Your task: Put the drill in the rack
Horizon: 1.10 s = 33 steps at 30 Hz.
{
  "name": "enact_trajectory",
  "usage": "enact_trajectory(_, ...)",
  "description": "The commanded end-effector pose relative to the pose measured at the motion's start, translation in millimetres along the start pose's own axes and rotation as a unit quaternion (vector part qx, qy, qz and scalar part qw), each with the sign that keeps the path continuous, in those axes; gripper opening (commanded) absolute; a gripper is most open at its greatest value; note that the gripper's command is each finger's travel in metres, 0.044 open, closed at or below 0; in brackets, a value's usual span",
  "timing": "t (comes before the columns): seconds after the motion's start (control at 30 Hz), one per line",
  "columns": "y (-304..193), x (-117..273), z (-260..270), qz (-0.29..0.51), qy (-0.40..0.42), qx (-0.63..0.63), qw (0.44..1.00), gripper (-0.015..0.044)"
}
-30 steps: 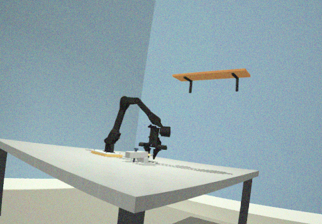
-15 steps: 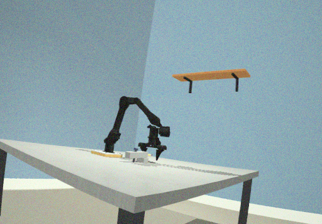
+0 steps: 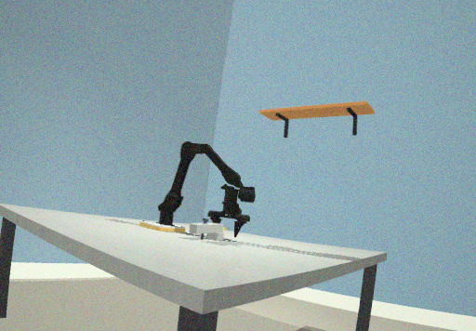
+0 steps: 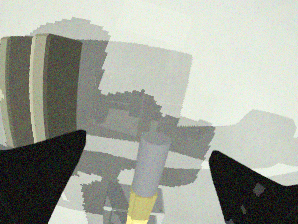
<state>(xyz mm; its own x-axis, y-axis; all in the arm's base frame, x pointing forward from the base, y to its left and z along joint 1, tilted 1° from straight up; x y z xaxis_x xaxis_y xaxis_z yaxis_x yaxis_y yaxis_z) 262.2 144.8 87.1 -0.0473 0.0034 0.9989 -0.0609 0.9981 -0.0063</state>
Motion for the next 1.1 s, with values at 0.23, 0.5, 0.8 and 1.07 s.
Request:
enact_trajectory(0.23,-4.4,-3.2,1.8,0.0,0.002,0.003,1.0,0.044)
enact_trajectory(0.5,-3.0,-1.4,0.0,0.0,0.0,0.0,1.0,0.023)
enact_trajectory(0.8,-3.0,-1.4,0.0,0.0,0.0,0.0,1.0,0.0033)
enact_trajectory(1.07,-3.4,-0.5,1.1,0.0,0.001,0.002,1.0,0.0)
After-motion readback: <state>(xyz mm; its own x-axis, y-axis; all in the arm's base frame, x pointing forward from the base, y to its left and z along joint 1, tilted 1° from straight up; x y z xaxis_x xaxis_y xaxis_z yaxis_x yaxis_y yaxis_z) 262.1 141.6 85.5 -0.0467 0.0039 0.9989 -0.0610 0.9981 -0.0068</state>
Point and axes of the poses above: the point midway between the two fingers, 35 mm back from their tips, its own x axis back along the fingers, its own z axis across the jaws, y = z × x, the point moved 5 cm from there along x, back along the fingers, and after that the axes turned 9 degrees about -x, right-handed, at the moved point
